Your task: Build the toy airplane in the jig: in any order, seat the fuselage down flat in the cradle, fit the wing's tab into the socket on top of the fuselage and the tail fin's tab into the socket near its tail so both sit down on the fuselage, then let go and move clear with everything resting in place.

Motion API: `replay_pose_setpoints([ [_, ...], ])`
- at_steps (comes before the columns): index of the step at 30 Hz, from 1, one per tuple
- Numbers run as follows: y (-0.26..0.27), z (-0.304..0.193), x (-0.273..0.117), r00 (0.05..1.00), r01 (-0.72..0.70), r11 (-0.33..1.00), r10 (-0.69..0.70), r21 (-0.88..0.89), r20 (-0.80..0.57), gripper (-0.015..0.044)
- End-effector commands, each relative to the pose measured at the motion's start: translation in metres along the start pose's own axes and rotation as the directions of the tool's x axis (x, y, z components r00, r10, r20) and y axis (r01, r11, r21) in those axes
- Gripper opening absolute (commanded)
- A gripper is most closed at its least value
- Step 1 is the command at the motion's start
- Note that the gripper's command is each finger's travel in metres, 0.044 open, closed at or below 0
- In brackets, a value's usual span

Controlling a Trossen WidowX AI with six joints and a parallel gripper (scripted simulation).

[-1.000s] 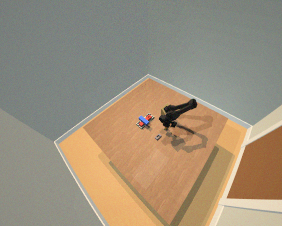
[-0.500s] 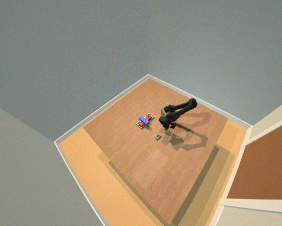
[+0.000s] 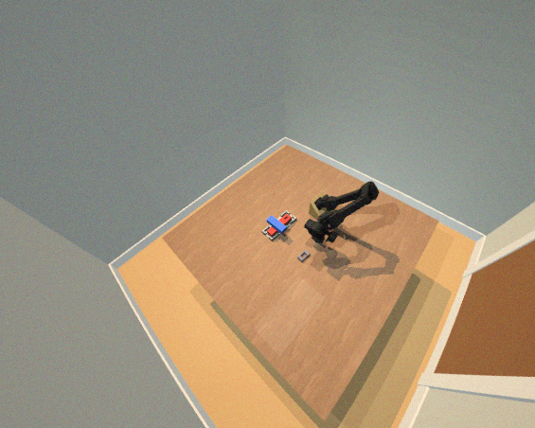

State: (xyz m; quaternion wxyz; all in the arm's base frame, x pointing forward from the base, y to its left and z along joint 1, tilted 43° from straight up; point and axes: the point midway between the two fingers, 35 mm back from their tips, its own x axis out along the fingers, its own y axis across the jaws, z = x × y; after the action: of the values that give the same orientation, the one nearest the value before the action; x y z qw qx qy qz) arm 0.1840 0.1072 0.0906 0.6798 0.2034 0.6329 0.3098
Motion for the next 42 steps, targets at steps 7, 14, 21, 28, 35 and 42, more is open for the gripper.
replay_pose_setpoints([
  [7, 0.002, -0.002, 0.016, 1.0, -0.009, 1.0, 0.009, 0.004, 0.0, 0.044],
  [14, 0.002, -0.002, 0.016, 1.0, -0.009, 1.0, 0.009, 0.004, 0.0, 0.0282],
  [21, 0.002, -0.002, 0.016, 1.0, -0.009, 1.0, 0.009, 0.004, 0.0, 0.0099],
  [28, 0.002, -0.002, 0.016, 1.0, -0.009, 1.0, 0.009, 0.004, 0.0, 0.0013],
  [35, 0.002, 0.004, 0.011, 1.0, -0.005, 1.0, 0.005, 0.0, 0.025, 0.0],
  [42, 0.003, 0.017, -0.002, 0.996, 0.005, 1.0, -0.005, -0.009, 0.086, 0.0],
])
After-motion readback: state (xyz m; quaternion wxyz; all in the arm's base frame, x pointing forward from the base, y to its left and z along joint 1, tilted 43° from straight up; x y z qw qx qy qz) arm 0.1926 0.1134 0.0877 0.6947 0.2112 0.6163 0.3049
